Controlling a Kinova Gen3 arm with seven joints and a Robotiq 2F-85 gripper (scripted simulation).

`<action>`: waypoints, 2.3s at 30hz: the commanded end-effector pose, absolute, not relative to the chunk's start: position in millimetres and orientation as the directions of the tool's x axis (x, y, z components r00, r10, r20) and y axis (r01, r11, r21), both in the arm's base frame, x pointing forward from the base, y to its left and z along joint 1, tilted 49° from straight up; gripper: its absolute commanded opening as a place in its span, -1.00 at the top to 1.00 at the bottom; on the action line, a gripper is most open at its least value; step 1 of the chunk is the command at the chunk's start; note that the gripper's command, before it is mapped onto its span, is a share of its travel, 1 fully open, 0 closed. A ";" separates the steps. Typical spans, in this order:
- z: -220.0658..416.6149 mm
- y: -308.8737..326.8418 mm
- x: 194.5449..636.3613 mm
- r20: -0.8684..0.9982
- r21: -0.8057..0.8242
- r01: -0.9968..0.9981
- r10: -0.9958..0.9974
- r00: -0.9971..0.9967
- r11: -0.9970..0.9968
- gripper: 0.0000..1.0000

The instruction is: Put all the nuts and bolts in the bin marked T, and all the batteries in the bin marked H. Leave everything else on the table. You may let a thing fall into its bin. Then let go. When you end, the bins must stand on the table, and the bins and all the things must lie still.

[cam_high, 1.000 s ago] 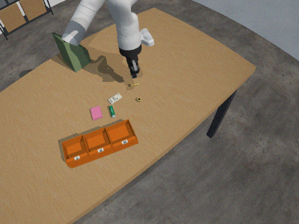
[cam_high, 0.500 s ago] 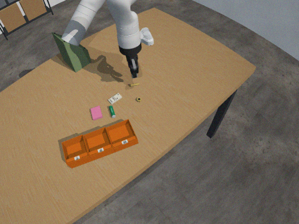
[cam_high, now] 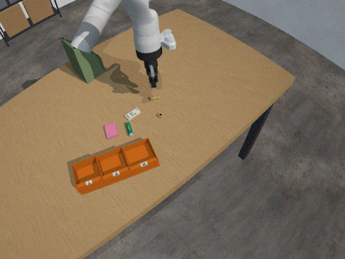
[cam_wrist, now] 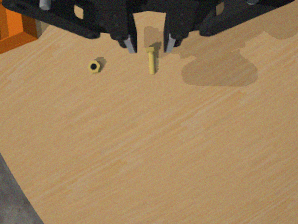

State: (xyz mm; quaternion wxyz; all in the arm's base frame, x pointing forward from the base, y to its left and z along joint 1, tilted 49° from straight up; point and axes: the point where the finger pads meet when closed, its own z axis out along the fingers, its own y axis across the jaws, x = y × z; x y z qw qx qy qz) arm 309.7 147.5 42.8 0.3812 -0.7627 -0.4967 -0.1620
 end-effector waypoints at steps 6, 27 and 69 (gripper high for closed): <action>43.2 147.3 310.1 0.626 -0.420 0.881 0.634 0.454 -0.217 0.45; 33.1 159.4 307.5 0.626 -0.420 0.881 0.634 0.454 -0.217 0.45; -5.1 203.6 299.0 0.626 -0.419 0.881 0.634 0.454 -0.217 0.45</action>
